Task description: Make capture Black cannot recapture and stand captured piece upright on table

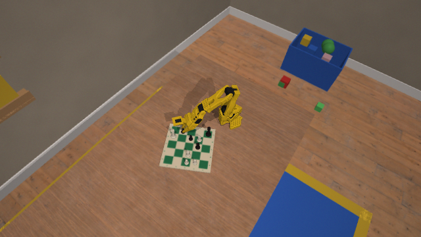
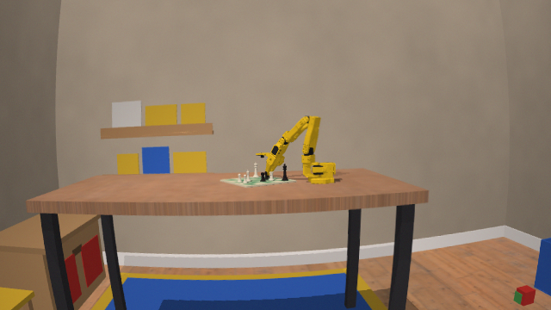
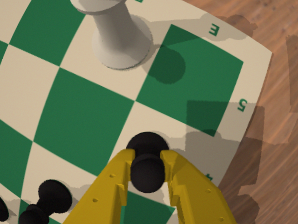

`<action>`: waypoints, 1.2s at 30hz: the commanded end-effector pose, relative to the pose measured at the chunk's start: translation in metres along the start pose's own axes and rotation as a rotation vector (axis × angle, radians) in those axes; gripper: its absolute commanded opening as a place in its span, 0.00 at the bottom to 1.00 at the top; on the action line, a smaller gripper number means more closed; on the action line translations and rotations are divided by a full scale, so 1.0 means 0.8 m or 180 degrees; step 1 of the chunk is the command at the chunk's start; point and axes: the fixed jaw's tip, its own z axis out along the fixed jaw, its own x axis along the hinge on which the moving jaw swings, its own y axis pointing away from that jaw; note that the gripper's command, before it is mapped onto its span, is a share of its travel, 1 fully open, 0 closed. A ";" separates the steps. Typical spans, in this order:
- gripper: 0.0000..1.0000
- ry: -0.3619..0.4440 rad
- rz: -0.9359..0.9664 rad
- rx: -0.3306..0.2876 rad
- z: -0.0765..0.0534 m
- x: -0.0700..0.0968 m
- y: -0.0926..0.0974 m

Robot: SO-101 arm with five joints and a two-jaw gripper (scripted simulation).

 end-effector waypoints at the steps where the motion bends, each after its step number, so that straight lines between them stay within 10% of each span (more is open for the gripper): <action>1: 0.00 0.0064 0.0030 0.0011 0.000 0.005 -0.002; 36: 0.00 0.0060 0.0029 0.0024 -0.070 -0.038 -0.005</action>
